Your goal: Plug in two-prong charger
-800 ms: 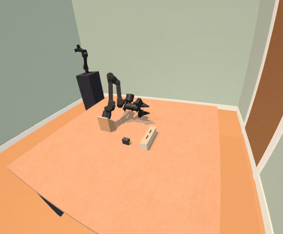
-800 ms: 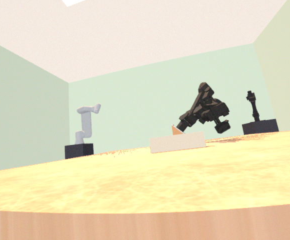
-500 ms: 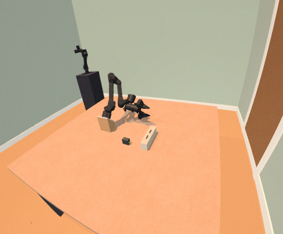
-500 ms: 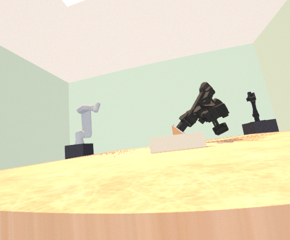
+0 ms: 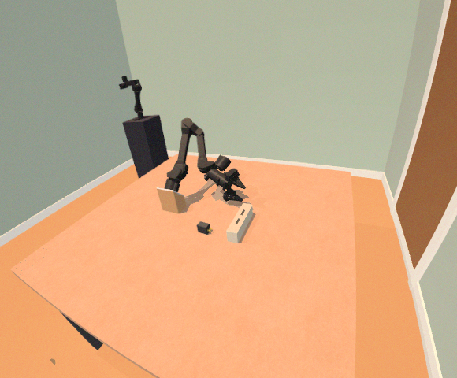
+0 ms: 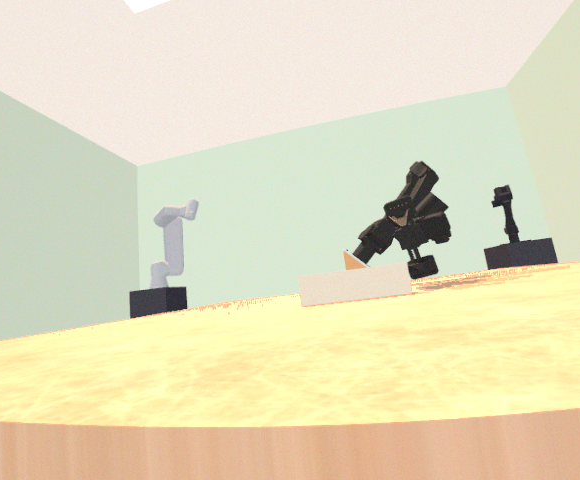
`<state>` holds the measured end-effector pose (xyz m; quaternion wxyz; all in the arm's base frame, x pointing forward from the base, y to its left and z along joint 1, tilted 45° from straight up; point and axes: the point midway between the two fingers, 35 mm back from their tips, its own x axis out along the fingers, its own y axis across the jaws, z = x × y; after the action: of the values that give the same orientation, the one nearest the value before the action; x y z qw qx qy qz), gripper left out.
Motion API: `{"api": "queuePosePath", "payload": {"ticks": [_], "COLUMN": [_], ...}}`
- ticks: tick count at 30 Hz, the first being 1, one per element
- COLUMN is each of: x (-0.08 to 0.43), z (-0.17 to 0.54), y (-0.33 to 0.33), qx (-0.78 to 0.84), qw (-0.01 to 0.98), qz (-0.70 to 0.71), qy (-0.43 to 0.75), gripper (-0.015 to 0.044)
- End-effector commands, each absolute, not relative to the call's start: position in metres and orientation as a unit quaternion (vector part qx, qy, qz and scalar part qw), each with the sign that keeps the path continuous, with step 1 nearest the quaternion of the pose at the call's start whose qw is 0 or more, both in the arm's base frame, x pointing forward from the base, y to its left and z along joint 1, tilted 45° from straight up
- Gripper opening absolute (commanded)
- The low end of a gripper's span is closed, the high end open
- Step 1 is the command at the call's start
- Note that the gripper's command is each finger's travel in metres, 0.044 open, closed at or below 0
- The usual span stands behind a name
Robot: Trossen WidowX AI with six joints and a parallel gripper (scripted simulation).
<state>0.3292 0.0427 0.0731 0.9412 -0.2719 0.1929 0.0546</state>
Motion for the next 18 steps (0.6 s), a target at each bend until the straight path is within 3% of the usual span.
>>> {"api": "queuePosePath", "payload": {"ticks": [1,18], "x": [0.336,0.338], "z": [0.060,-0.002], "y": [0.033,-0.018], "qx": [-0.278,-0.265], "qw": [0.930,0.875], "qz": [0.060,0.085], "qy": [0.232,0.397], "gripper": [0.0440,0.0440]}}
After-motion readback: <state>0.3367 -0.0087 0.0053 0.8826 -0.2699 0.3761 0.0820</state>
